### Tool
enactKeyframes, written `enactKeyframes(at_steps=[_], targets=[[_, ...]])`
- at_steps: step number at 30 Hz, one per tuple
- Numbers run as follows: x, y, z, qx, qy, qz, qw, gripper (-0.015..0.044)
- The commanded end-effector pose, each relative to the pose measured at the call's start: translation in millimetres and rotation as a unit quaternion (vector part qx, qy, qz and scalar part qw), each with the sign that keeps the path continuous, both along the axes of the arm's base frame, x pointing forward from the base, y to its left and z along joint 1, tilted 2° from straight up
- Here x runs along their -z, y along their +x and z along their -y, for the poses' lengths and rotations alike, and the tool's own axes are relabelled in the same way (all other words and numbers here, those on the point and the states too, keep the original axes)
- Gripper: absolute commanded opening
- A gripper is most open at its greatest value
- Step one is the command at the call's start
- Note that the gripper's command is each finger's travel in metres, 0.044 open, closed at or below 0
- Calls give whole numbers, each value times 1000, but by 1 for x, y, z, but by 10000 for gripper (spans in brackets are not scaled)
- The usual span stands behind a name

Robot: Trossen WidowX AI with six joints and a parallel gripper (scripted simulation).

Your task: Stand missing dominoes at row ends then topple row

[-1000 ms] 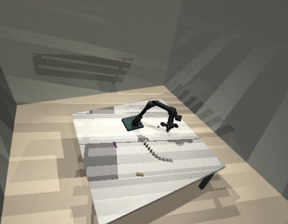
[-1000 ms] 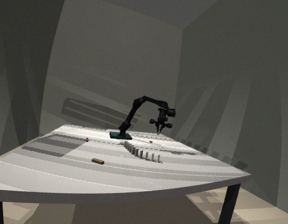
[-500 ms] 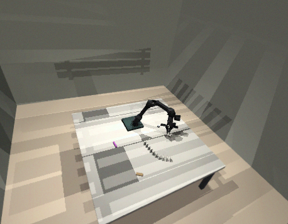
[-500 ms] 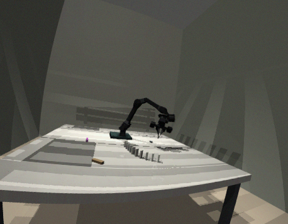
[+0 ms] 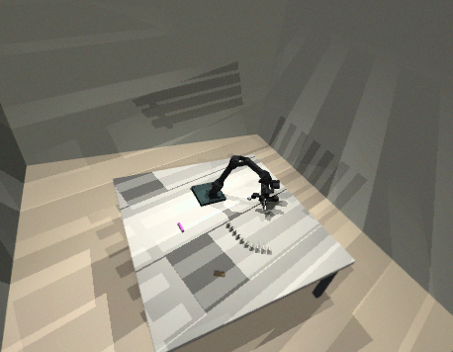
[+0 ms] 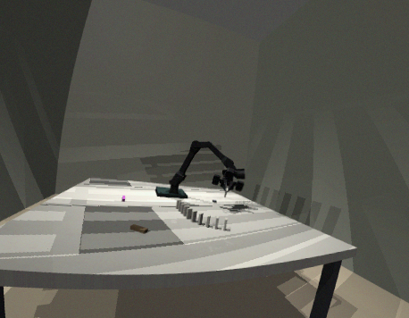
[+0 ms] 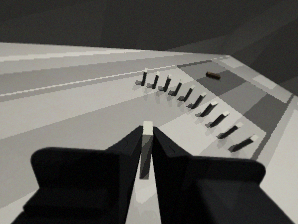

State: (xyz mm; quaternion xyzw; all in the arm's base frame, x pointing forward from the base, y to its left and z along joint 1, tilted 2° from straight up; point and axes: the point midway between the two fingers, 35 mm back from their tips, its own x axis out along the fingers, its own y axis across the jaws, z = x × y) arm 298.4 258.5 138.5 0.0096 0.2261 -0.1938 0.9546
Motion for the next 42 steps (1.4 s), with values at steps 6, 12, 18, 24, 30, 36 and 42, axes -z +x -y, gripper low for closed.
enactKeyframes(at_steps=[6, 12, 18, 24, 30, 36, 42], targets=[[-4, -19, -1, -8, -20, 118, 993, 24], [-12, -33, 1, -10, -22, 200, 980, 24], [-15, -40, 3, -10, -22, 232, 972, 24], [-15, -40, 3, -10, -22, 232, 972, 24], [-15, -40, 3, -10, -22, 232, 972, 24], [-15, -40, 3, -10, -22, 232, 972, 24], [5, -40, 1, -30, -61, 189, 980, 24]])
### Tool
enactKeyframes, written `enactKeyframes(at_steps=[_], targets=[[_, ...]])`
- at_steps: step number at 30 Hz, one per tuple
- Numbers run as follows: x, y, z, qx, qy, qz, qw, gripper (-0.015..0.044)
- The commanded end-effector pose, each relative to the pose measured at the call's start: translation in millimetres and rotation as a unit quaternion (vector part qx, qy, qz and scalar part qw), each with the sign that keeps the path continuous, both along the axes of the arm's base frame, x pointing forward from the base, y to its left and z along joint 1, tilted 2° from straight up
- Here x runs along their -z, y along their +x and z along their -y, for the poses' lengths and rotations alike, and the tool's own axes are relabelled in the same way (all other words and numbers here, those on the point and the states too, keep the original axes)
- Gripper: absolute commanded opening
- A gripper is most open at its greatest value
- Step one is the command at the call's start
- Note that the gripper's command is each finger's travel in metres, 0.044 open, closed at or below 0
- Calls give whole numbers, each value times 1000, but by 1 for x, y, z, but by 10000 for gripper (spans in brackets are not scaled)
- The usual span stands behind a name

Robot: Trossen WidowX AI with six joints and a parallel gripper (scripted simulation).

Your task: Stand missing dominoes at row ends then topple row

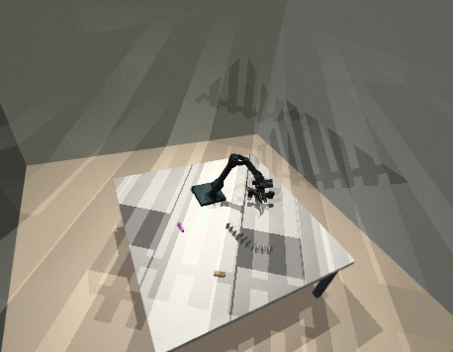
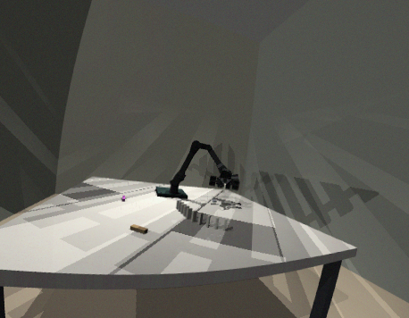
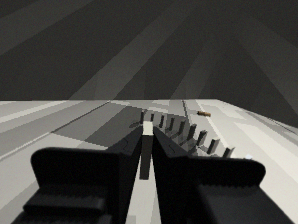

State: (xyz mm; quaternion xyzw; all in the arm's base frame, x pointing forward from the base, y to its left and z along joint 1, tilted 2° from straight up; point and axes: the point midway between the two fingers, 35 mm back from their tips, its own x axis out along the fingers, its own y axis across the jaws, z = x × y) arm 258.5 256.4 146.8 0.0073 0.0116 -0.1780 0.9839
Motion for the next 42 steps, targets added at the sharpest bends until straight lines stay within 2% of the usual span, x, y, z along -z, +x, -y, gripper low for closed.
enactKeyframes(at_steps=[1, 42], targets=[[16, 0, -2, -5, -23, -22, 999, 24], [88, 15, -17, -3, 4, 4, 1000, 24]])
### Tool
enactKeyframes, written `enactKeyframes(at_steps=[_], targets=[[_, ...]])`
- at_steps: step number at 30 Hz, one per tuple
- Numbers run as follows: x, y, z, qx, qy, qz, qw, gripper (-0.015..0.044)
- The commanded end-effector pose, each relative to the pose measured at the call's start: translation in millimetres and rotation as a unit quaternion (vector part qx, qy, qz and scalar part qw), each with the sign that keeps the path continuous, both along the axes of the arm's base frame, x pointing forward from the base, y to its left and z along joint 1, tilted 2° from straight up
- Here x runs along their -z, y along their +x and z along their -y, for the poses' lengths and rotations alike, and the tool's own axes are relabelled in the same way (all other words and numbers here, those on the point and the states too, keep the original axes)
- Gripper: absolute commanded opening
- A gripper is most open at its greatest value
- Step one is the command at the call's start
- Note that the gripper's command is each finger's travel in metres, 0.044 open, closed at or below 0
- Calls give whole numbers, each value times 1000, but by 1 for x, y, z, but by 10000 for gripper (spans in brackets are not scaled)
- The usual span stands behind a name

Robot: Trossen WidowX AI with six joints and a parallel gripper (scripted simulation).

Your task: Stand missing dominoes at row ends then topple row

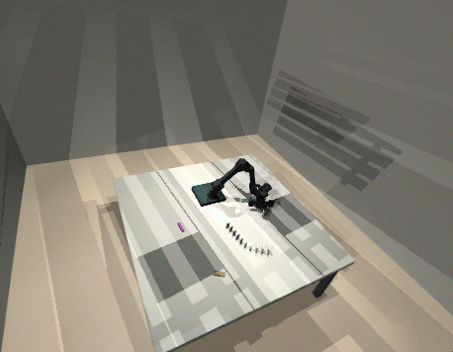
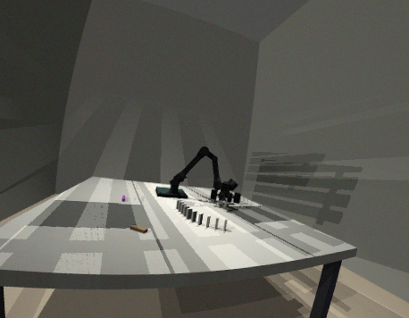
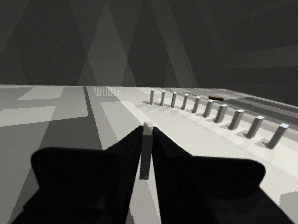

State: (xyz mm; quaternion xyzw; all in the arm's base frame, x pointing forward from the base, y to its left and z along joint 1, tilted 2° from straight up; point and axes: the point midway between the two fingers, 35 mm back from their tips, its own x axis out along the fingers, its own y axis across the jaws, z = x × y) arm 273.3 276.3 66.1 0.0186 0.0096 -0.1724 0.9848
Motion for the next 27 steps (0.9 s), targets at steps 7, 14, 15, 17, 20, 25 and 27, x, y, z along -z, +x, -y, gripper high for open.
enactKeyframes(at_steps=[7, 14, 15, 17, 20, 25, 27], targets=[[15, -1, 8, 4, -2, 5, 1000, 24], [21, -2, 14, 7, 2, 9, 1000, 24], [22, -2, 15, 7, 3, 9, 1000, 24], [23, -2, 17, 8, 4, 11, 1000, 24], [25, -3, 21, 9, 5, 12, 1000, 24], [26, -3, 21, 9, 6, 13, 1000, 24], [26, -3, 21, 9, 6, 13, 1000, 24]])
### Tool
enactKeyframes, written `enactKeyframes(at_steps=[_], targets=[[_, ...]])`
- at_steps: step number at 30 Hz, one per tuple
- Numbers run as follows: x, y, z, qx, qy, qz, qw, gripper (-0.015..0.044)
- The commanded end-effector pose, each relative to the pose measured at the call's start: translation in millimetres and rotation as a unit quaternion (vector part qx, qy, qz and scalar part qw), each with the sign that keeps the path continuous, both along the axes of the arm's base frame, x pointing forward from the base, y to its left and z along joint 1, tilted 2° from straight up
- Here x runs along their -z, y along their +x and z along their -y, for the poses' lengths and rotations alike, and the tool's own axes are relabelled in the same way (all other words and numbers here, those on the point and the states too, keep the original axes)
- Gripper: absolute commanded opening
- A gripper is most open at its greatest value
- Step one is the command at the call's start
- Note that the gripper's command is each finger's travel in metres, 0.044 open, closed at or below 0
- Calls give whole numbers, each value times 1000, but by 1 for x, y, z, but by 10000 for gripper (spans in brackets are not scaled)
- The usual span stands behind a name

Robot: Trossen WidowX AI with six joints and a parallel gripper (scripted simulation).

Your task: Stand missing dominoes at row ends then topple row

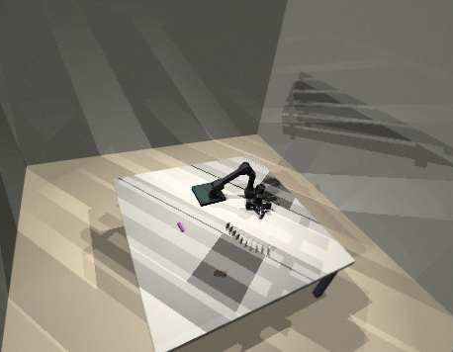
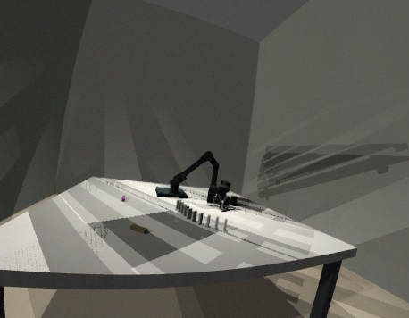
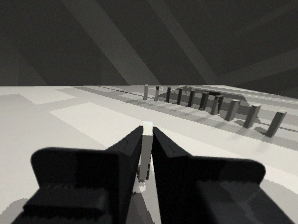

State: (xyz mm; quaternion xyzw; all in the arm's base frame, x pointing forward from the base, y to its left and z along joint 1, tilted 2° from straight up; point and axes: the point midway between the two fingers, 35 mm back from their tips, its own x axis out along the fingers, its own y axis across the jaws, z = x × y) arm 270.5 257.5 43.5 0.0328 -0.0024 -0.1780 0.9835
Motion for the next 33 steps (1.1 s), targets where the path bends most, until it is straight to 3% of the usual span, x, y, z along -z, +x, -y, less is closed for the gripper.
enactKeyframes(at_steps=[1, 5, 21, 27, 31, 33], targets=[[3, -1, 3, 3, -6, -2, 1000, 24], [3, -1, 3, 3, -6, -2, 1000, 24], [1, -1, 2, 3, -6, -2, 1000, 440], [-46, -2, 2, 0, -3, -1, 1000, 440], [-48, 0, 1, -3, -8, -4, 1000, 440], [-48, 14, -13, -30, -55, -33, 998, 440]])
